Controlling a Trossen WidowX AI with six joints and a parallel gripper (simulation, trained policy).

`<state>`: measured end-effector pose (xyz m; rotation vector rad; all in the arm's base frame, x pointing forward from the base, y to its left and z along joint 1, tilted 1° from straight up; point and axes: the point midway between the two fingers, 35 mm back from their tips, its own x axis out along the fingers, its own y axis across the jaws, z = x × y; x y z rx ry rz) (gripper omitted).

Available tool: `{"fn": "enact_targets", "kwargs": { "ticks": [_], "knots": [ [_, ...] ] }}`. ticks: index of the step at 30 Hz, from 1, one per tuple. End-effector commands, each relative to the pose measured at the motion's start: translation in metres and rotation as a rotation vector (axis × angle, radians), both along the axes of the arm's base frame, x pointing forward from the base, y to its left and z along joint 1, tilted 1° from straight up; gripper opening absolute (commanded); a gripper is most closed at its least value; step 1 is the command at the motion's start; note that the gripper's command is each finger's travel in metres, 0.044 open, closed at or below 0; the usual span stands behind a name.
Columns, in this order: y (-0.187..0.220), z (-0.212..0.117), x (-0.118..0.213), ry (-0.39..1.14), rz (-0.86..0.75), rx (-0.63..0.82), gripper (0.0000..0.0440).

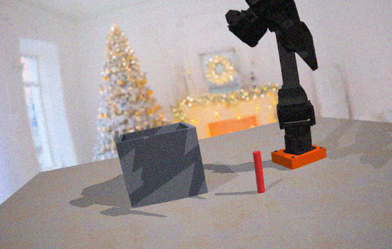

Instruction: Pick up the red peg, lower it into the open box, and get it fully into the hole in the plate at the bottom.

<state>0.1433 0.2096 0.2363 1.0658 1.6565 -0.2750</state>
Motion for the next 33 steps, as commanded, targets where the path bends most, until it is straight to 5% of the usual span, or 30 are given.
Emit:
{"fn": "enact_targets", "kwargs": {
  "ticks": [1, 14, 33],
  "knots": [
    [-0.018, -0.019, 0.009, 0.043, -0.077, -0.09, 0.044],
    [-0.068, -0.07, 0.025, 0.151, -0.24, -0.3, 0.044],
    [-0.105, -0.142, 0.024, 0.256, -0.351, -0.415, 0.044]
  ]
}}
